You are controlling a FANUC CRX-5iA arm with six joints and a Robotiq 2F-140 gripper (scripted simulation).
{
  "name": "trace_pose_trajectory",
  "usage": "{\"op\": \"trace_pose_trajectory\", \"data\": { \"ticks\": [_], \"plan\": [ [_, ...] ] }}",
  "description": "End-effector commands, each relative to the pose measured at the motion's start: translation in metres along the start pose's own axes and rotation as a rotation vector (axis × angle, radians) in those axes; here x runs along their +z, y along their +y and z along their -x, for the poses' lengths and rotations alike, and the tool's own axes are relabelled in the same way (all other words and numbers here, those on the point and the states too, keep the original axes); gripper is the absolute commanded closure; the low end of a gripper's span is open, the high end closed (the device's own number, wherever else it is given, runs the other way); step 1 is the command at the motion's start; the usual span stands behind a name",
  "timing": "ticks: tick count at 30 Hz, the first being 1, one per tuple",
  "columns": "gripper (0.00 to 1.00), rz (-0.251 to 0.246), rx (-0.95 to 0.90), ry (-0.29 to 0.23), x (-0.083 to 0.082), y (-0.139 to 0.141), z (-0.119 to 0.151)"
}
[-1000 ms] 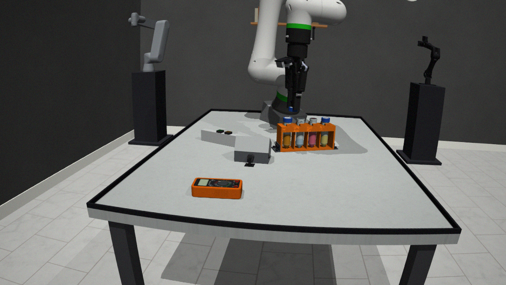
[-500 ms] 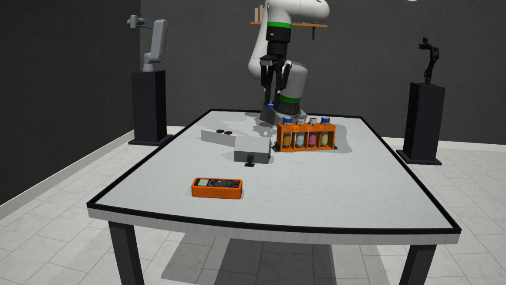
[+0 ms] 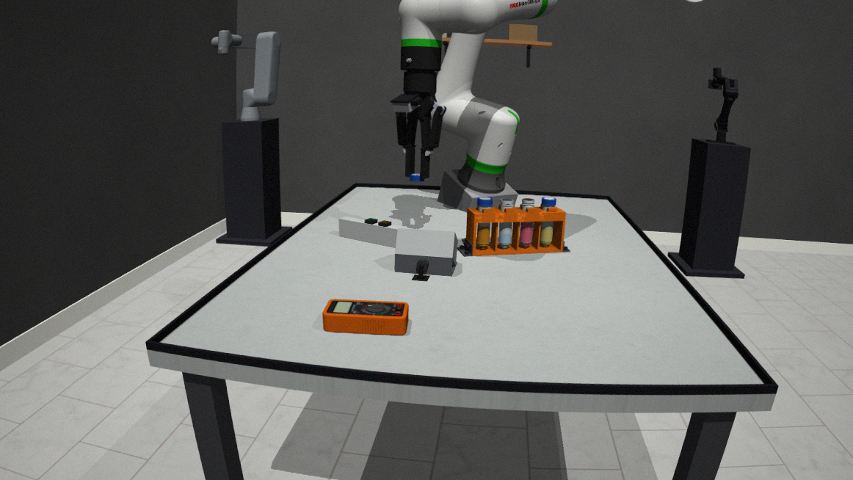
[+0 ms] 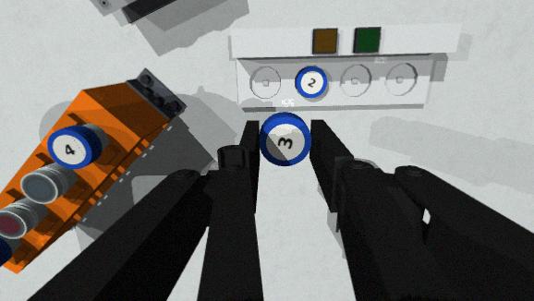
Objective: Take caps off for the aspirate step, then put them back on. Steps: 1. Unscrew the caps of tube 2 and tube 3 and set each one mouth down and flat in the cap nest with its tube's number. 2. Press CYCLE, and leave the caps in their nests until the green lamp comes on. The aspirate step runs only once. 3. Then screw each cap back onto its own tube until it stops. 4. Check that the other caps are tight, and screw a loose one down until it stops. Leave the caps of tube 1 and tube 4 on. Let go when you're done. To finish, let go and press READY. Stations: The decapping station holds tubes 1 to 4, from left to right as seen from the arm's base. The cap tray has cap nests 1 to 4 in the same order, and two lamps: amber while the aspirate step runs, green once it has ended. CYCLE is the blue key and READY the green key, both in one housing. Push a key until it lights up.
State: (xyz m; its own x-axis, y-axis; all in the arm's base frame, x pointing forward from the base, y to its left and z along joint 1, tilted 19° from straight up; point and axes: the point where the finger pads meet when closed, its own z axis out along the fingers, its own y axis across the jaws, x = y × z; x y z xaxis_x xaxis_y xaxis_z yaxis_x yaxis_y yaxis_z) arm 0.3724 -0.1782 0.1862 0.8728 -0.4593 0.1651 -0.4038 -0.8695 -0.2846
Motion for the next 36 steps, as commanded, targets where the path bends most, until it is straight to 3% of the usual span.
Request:
{"op": "trace_pose_trajectory", "data": {
  "ticks": [1,4,10,17,19,21,36],
  "plan": [
    [0.70,-0.009,-0.004,-0.005,0.000,0.034,-0.010],
    [0.70,-0.009,-0.004,-0.005,0.000,0.041,-0.012],
    [0.70,-0.009,-0.004,-0.005,0.001,0.090,-0.025],
    [0.70,-0.009,-0.004,-0.005,0.001,0.091,-0.025],
    [0.70,-0.009,-0.004,-0.005,0.011,0.091,-0.025],
    [0.70,-0.009,-0.004,-0.005,0.011,0.091,-0.025],
    [0.70,-0.009,-0.004,-0.005,0.086,0.090,-0.025]
  ]
}}
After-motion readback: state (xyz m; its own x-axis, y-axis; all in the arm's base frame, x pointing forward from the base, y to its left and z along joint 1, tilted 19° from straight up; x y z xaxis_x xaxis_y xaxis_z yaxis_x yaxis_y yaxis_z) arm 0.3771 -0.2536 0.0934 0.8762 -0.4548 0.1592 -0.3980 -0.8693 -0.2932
